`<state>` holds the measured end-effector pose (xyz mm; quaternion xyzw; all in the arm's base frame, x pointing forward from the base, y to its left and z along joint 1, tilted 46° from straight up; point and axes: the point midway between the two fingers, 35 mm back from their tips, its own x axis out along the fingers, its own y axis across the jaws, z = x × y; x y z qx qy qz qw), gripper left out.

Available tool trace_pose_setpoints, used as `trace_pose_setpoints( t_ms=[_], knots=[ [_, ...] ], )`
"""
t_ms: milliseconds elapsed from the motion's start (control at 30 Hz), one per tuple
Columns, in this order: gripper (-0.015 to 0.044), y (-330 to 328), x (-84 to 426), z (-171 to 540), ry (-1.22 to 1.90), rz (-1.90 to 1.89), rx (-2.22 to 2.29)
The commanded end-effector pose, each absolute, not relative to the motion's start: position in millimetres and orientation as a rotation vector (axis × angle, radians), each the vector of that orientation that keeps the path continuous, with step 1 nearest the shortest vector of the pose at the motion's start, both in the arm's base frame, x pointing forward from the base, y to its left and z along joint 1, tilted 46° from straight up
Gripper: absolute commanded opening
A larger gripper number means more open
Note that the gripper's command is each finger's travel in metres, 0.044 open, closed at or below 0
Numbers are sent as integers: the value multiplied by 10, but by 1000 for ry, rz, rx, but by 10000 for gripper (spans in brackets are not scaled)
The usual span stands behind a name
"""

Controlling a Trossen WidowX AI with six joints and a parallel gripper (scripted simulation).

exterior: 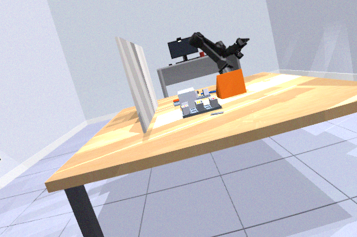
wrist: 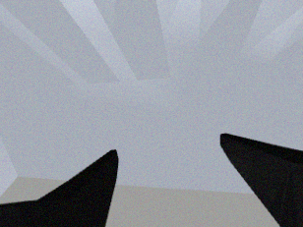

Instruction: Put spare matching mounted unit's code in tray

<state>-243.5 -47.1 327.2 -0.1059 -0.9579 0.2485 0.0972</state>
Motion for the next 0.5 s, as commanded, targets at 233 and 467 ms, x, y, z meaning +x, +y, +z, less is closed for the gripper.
trace_pose_setpoints(
  t_ms=[233, 467],
  knots=[
    [440, -505, -2437, 3272, -2840, 749, -296],
    [440, -1078, -2401, 3267, -2897, 975, -1]
  ],
)
